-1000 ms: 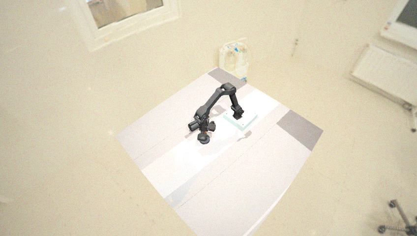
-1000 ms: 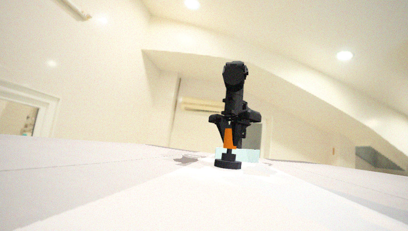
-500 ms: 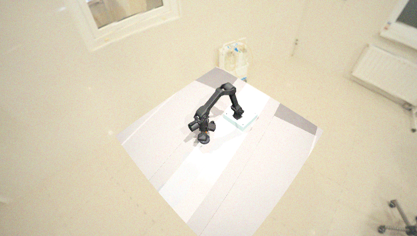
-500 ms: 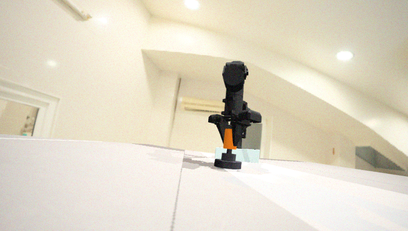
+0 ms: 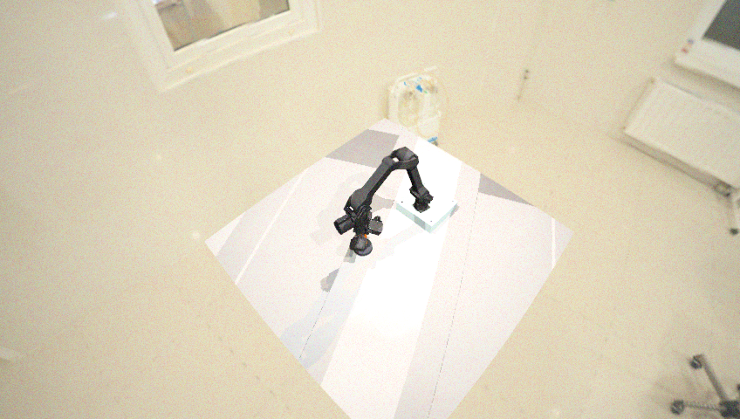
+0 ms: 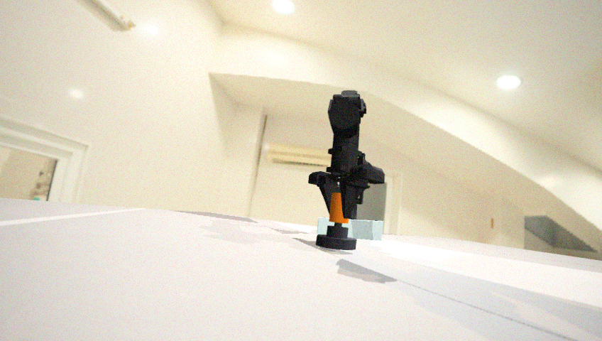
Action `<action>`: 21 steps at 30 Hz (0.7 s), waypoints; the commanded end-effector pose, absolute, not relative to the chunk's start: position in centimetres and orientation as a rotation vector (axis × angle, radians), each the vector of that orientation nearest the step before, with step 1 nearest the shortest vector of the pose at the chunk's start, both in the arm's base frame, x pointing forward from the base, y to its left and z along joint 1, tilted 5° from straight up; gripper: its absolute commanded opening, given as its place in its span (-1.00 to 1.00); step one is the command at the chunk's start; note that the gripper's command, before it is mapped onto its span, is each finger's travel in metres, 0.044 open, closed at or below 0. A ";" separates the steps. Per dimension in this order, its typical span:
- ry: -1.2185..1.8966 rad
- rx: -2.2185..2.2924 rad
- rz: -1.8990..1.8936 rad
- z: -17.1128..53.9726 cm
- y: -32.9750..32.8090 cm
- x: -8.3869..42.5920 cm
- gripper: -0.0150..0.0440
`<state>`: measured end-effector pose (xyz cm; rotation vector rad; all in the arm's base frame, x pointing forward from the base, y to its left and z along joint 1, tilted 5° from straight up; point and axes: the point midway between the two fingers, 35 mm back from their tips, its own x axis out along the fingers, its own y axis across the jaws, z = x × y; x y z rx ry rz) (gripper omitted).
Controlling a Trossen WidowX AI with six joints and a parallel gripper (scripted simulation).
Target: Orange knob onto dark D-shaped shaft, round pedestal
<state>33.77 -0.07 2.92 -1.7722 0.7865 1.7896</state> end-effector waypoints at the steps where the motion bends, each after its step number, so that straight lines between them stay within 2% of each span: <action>1: 0.775 -1.785 1.802 2.6 -0.1 33.7 -0.49; 18: 0.740 -1.810 1.832 2.1 -0.1 33.7 -0.49; 21: 0.740 -1.810 1.832 2.1 -0.1 33.7 -0.22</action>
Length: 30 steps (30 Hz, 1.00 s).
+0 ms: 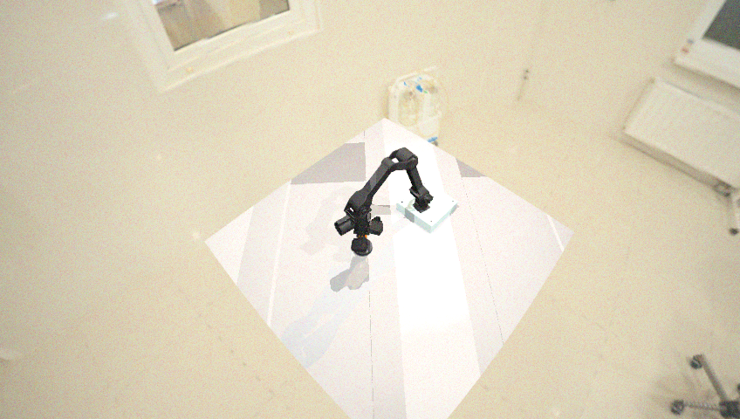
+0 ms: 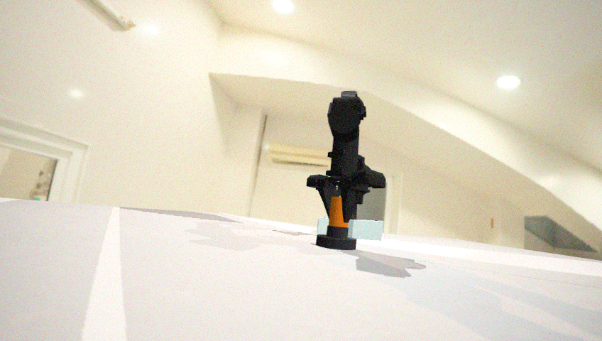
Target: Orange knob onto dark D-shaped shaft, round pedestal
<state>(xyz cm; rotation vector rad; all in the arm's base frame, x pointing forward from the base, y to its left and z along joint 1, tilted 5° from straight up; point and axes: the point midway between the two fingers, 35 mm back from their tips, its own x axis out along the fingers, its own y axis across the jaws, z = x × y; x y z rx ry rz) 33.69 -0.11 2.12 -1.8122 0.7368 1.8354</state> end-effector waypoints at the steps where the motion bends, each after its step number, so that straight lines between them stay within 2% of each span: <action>1: 0.740 -1.810 1.832 2.1 -0.1 33.7 -0.14; 14: 0.740 -1.810 1.832 2.1 -0.1 33.7 1.00; 23: 0.740 -1.810 1.832 2.4 -0.1 33.7 1.00; 30: 0.736 -1.813 1.834 11.4 0.4 34.1 1.00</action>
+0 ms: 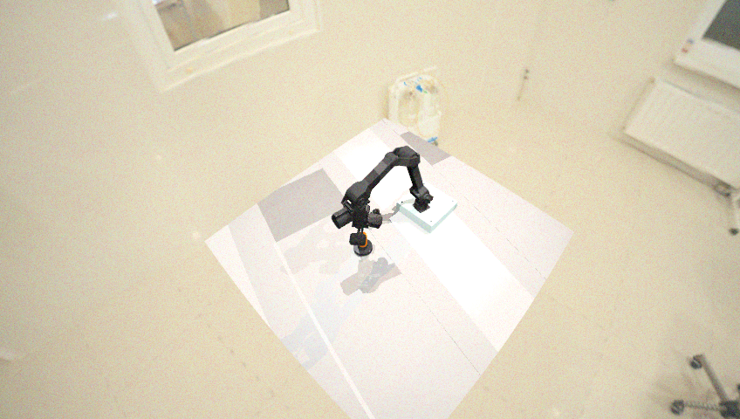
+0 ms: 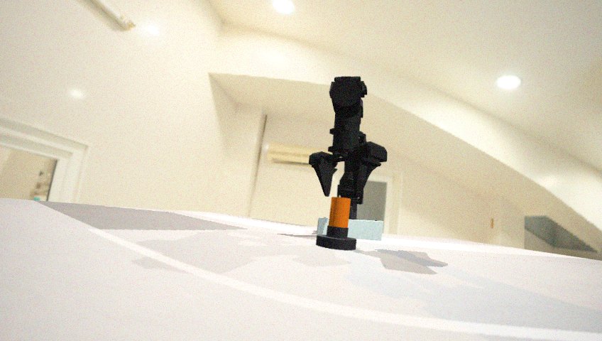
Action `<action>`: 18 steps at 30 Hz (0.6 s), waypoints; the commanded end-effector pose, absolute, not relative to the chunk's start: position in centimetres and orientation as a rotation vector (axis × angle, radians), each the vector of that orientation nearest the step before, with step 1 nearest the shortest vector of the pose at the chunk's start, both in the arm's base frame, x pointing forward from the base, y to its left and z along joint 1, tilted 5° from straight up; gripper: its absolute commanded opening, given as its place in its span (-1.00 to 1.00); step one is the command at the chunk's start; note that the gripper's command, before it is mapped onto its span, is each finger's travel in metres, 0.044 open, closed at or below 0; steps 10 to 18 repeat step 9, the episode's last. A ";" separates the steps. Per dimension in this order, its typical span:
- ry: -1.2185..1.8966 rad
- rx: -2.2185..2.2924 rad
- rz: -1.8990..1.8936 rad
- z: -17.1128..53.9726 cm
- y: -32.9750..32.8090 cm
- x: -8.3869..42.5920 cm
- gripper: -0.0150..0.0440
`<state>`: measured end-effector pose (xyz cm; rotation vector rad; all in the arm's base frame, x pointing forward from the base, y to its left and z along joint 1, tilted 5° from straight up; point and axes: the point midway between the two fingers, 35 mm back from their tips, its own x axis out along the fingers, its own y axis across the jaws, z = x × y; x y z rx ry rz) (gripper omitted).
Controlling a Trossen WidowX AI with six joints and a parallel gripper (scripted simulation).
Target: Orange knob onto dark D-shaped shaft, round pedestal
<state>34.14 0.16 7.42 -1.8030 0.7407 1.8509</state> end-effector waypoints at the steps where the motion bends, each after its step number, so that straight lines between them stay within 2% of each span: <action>1: 0.736 -1.813 1.834 11.7 0.4 34.0 1.00; 18: 0.736 -1.813 1.833 11.7 0.4 34.5 1.00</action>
